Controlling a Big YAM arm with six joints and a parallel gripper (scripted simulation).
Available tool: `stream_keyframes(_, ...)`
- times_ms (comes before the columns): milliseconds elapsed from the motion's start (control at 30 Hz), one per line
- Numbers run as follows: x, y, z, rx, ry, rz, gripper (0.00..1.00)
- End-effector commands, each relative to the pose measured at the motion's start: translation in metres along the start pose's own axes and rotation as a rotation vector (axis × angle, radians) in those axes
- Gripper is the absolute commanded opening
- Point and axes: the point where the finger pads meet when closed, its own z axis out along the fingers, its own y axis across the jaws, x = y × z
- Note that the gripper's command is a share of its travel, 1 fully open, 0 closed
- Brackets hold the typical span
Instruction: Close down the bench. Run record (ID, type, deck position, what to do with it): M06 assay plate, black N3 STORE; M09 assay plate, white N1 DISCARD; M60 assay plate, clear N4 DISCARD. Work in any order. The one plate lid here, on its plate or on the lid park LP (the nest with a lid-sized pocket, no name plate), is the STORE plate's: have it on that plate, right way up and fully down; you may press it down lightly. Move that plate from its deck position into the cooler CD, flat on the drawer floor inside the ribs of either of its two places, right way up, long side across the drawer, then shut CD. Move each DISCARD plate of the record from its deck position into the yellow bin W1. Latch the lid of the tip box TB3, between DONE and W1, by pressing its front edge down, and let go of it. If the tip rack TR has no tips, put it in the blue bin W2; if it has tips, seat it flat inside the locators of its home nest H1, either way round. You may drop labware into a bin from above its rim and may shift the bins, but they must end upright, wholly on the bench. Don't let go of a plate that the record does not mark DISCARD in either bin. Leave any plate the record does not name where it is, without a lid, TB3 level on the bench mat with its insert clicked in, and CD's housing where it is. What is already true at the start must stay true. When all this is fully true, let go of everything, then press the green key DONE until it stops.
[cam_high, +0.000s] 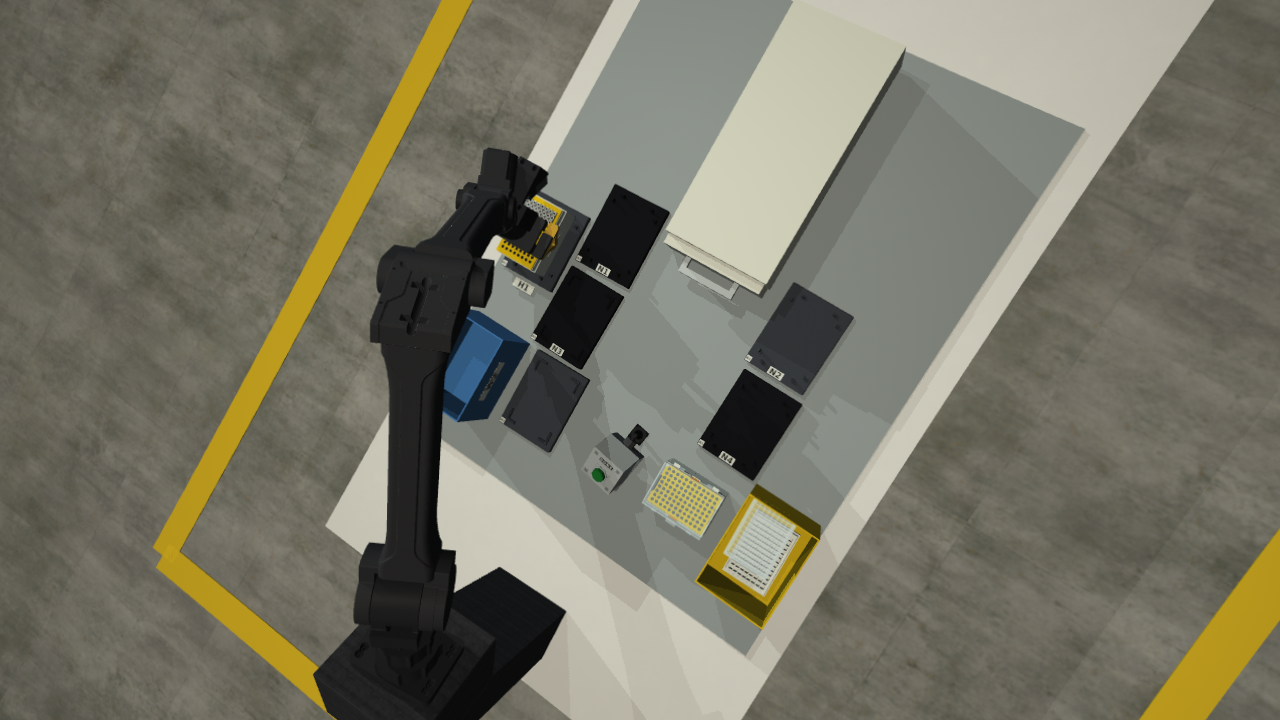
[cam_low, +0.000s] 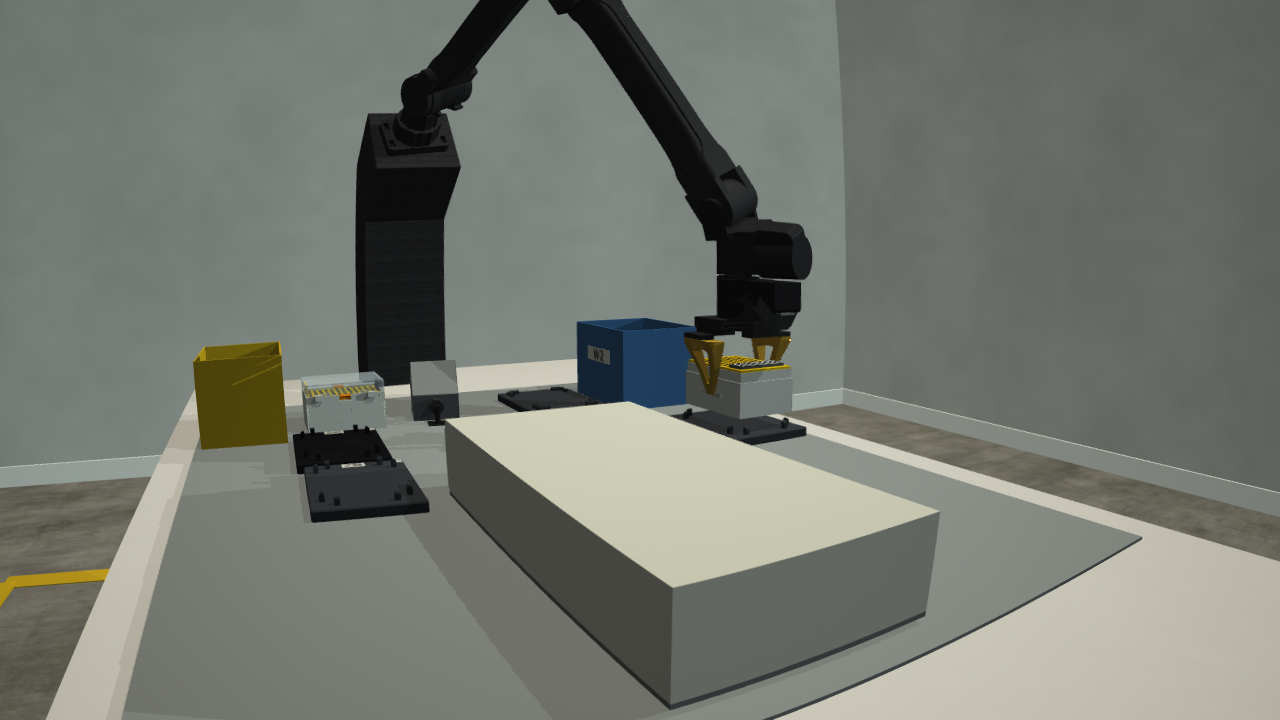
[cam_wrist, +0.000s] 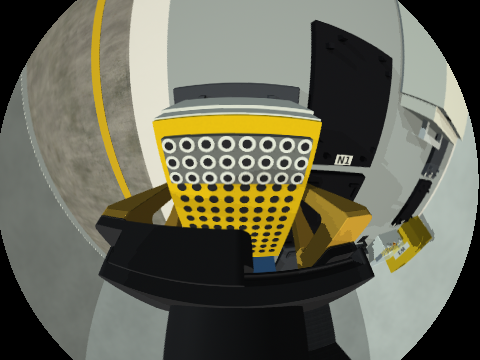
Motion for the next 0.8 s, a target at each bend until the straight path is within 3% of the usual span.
stream_keyframes(0, -0.001, 0.003, 0.007, -0.007, -0.008, -0.012, 0.00)
stream_keyframes(67, 0.003, 0.007, 0.006, -0.010, -0.005, -0.017, 0.00)
stream_keyframes(100, -0.011, 0.007, -0.006, -0.015, -0.022, 0.001, 0.00)
stream_keyframes(767, -0.011, 0.007, -0.007, -0.015, -0.022, 0.001, 0.00)
